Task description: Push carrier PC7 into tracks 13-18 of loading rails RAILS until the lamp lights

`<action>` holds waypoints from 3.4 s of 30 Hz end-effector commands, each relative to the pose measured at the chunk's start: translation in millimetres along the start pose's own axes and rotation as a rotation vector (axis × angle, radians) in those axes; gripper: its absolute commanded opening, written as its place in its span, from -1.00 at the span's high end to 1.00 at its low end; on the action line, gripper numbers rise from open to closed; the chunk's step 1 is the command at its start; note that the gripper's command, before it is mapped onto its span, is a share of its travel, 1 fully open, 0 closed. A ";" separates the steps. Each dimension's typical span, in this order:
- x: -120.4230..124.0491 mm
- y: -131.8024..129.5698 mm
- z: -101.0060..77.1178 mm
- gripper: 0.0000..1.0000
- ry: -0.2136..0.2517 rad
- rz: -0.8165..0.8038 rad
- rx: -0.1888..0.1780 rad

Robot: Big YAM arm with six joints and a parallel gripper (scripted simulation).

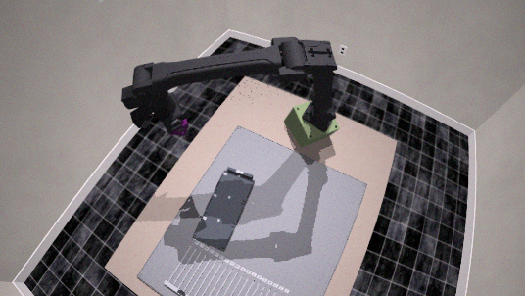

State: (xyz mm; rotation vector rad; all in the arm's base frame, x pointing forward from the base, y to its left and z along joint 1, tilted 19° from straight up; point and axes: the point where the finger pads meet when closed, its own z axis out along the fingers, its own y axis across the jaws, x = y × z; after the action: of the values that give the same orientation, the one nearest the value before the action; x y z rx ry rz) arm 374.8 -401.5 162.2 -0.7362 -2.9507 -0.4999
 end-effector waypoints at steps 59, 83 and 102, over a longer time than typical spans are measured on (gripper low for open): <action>48.0 101.7 133.7 -1.00 -0.171 0.622 -0.056; 97.5 132.6 206.5 -1.00 -0.183 0.877 -0.118; 103.6 132.8 229.4 -1.00 -0.157 0.882 -0.109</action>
State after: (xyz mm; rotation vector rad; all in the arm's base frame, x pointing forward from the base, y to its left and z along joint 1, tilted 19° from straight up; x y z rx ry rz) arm 344.8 -174.3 5.7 -1.9876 -2.3567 -0.5136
